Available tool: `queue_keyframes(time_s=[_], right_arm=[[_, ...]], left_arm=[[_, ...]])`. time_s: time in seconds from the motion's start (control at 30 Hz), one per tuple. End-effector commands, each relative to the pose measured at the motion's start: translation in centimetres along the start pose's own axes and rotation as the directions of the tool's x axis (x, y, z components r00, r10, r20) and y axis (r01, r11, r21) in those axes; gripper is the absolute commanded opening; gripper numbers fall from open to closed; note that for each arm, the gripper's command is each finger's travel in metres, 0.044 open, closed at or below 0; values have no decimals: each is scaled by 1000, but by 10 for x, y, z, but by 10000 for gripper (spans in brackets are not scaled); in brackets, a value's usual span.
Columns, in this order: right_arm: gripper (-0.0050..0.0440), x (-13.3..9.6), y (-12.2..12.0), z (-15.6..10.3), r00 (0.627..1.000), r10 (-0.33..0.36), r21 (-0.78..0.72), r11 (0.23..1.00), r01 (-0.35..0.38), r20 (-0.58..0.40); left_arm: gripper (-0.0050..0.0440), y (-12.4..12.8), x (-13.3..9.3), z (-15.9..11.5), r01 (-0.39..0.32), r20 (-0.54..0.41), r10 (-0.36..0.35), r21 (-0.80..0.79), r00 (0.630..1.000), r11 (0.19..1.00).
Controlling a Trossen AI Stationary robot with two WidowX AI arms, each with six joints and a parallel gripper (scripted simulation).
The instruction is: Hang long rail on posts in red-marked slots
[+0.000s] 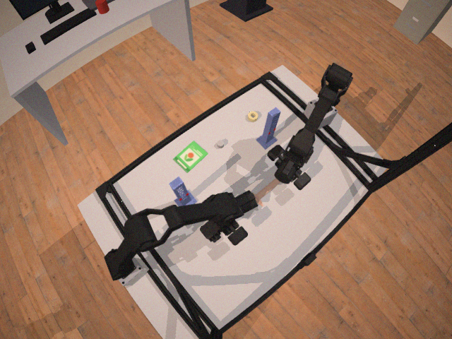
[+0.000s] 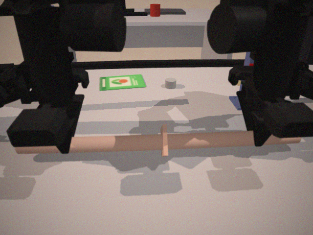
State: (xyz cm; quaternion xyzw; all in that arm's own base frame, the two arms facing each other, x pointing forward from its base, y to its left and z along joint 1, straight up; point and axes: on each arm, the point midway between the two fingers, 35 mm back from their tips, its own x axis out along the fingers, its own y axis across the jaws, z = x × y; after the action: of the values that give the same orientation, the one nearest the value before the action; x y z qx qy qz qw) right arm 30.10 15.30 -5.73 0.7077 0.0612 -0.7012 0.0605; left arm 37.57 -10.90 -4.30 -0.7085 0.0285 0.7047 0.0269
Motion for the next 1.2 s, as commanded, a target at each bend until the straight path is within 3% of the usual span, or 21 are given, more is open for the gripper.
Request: queue_keyframes(time_s=[0.0, 0.5, 0.53, 0.6, 0.67, 0.87, 1.17], right_arm=[[56, 1, 0, 0, 1000, 1, 1, 1000, -1, 1], [56, 1, 0, 0, 1000, 1, 1, 1000, -1, 1], [32, 0, 0, 0, 1000, 1, 1, 1000, -1, 1], [0, -7, 0, 0, 1000, 1, 1, 1000, -1, 1], [0, -7, 0, 0, 1000, 1, 1, 1000, -1, 1], [0, -36, 1, -1, 1000, 1, 1, 1000, -1, 1], [0, -37, 1, -1, 1000, 1, 1, 1000, -1, 1]], left_arm=[[56, 0, 1, 1, 1, 3, -1, -1, 1000, 1000], [56, 0, 1, 1, 1, 3, -1, -1, 1000, 1000], [32, 0, 1, 1, 1, 3, -1, -1, 1000, 1000], [0, 0, -6, 0, 1, 3, -1, -1, 1000, 1000], [0, 0, -6, 0, 1, 3, -1, -1, 1000, 1000], [0, 0, -36, -2, 1, 3, -1, -1, 1000, 1000], [0, 0, -37, -2, 1, 3, -1, -1, 1000, 1000]])
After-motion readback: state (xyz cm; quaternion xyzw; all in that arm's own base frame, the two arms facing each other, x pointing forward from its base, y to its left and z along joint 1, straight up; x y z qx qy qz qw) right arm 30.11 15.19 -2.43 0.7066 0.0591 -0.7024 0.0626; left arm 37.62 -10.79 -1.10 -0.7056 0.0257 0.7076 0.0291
